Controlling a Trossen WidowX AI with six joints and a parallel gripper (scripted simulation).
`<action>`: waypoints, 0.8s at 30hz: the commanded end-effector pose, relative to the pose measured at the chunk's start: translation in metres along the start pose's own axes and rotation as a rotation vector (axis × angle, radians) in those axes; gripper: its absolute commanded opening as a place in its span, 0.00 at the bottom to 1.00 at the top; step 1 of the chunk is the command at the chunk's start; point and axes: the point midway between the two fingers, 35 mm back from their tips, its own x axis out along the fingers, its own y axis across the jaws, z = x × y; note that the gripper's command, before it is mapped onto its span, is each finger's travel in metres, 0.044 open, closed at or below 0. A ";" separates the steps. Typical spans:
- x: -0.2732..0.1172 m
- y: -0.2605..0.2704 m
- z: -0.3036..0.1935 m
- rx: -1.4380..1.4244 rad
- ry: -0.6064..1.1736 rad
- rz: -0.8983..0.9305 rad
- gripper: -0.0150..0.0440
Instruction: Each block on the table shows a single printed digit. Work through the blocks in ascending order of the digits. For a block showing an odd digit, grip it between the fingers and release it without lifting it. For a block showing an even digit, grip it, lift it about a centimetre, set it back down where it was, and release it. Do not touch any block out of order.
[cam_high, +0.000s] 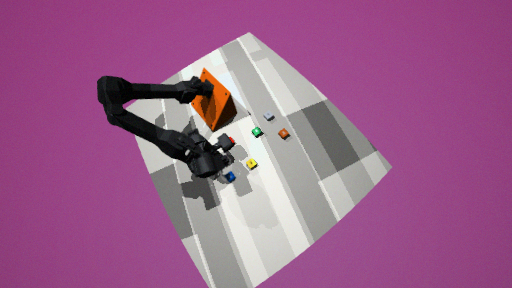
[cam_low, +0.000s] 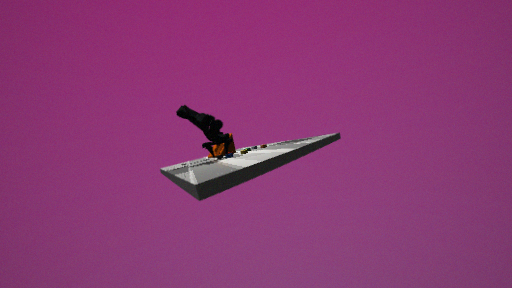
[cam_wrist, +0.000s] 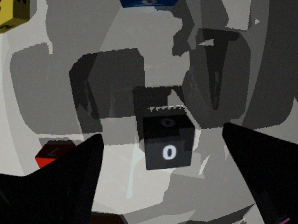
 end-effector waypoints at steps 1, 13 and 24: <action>-0.024 0.000 0.002 0.004 -0.008 0.001 0.93; -0.113 0.000 0.001 0.003 -0.007 0.005 0.58; -0.113 0.000 0.001 0.003 -0.007 0.005 0.46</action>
